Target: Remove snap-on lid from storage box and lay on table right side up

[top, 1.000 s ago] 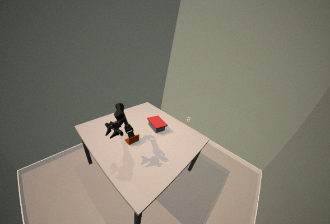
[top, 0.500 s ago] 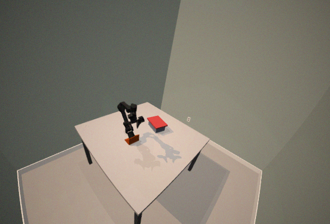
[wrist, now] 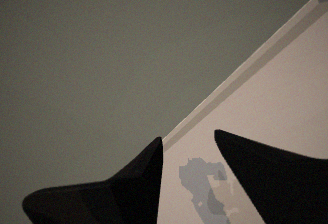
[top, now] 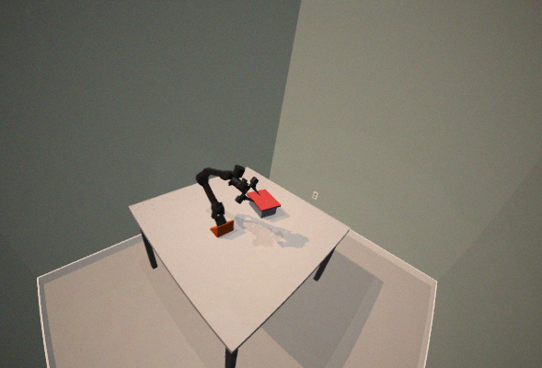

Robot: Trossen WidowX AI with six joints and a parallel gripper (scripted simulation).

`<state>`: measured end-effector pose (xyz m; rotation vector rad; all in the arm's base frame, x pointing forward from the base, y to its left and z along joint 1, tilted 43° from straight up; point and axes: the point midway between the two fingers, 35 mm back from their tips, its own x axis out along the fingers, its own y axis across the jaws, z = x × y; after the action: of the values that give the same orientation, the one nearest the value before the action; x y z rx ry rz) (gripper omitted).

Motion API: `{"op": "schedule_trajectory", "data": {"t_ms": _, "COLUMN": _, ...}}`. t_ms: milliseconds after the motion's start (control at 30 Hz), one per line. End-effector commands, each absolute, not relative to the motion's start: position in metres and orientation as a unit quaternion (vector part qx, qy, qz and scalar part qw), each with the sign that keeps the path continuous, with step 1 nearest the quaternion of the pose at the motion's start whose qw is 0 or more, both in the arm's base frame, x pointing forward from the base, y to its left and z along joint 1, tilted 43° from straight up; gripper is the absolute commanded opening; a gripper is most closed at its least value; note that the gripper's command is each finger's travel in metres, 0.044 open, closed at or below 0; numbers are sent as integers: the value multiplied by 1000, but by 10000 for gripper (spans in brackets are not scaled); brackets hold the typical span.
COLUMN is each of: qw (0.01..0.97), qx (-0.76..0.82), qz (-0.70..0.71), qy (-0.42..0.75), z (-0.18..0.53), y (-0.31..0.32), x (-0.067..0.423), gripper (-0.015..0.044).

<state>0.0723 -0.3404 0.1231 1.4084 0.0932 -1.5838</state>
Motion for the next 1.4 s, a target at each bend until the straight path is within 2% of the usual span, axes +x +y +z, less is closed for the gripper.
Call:
{"op": "schedule_trajectory", "data": {"t_ms": 0, "qw": 498, "qx": 631, "qz": -595, "qy": 36, "z": 126, "y": -319, "x": 112, "gripper": 235}}
{"op": "schedule_trajectory", "data": {"t_ms": 300, "qw": 463, "qx": 785, "qz": -403, "qy": 90, "z": 140, "y": -221, "x": 217, "gripper": 235}}
{"op": "schedule_trajectory", "data": {"t_ms": 400, "qw": 448, "qx": 805, "qz": -373, "qy": 106, "z": 143, "y": -202, "x": 229, "gripper": 235}}
{"op": "schedule_trajectory", "data": {"t_ms": 567, "qw": 378, "qx": 865, "qz": -275, "qy": 182, "z": 155, "y": -128, "x": 258, "gripper": 235}}
{"op": "schedule_trajectory", "data": {"t_ms": 700, "qw": 338, "qx": 883, "qz": -237, "qy": 223, "z": 161, "y": -94, "x": 264, "gripper": 235}}
{"op": "schedule_trajectory", "data": {"t_ms": 1033, "qw": 335, "qx": 884, "qz": -235, "qy": 226, "z": 160, "y": -91, "x": 265, "gripper": 235}}
{"op": "schedule_trajectory", "data": {"t_ms": 1233, "qw": 335, "qx": 884, "qz": -234, "qy": 226, "z": 122, "y": -55, "x": 269, "gripper": 235}}
{"op": "schedule_trajectory", "data": {"t_ms": 1367, "qw": 335, "qx": 884, "qz": -234, "qy": 225, "z": 121, "y": -54, "x": 270, "gripper": 235}}
